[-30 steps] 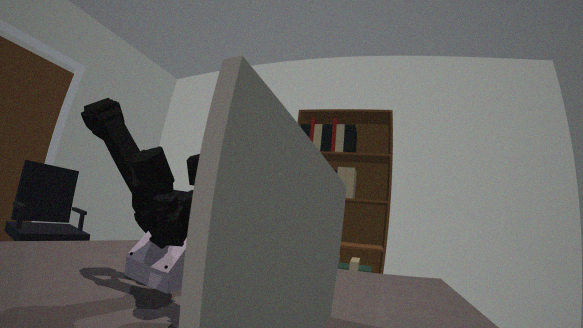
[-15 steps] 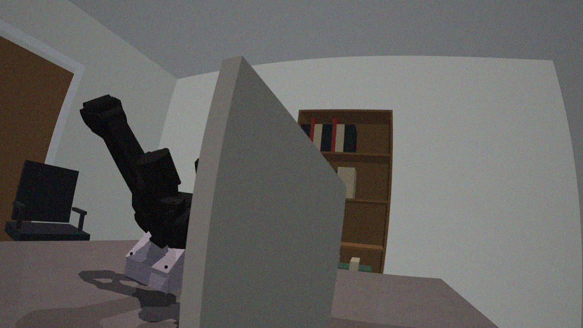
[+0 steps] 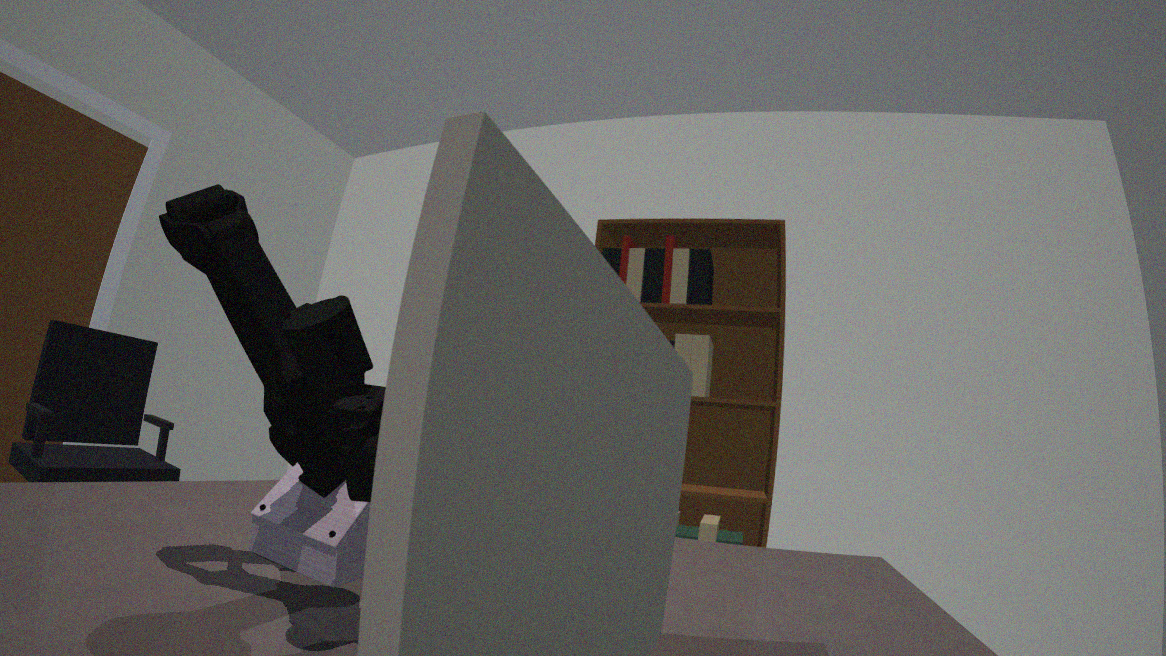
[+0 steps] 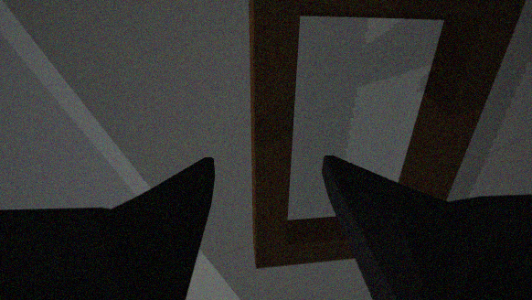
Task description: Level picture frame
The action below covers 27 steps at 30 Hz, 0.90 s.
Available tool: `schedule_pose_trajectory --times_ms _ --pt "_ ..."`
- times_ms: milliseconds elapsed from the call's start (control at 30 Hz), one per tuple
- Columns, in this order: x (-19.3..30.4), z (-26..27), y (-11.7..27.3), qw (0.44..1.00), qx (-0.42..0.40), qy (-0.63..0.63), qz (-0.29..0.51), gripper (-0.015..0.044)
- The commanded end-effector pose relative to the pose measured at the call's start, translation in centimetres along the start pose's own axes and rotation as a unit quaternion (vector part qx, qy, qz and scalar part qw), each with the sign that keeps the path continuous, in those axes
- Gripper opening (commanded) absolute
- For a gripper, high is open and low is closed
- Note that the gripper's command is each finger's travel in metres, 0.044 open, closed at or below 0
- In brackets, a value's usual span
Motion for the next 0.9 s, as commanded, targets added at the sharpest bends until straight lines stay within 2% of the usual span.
schedule_pose_trajectory --times_ms 0,400,867 --pt "0.0 0.0 -0.8 1.0 0.001 0.002 -0.002 0.026" --pt "0.0 -0.1 -2.7 1.0 0.001 0.002 -0.002 0.026" --pt "0.0 -0.1 -2.7 1.0 0.001 0.002 -0.002 0.026"
Point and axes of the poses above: the point midway between the two fingers, 35 mm back from their tips, its own y axis back along the fingers, its own z axis across the jaws, x = y × z, the point moved 9 cm from there along y, back along the fingers, and after that the axes turned 1 degree about y, right-handed, at the moved point
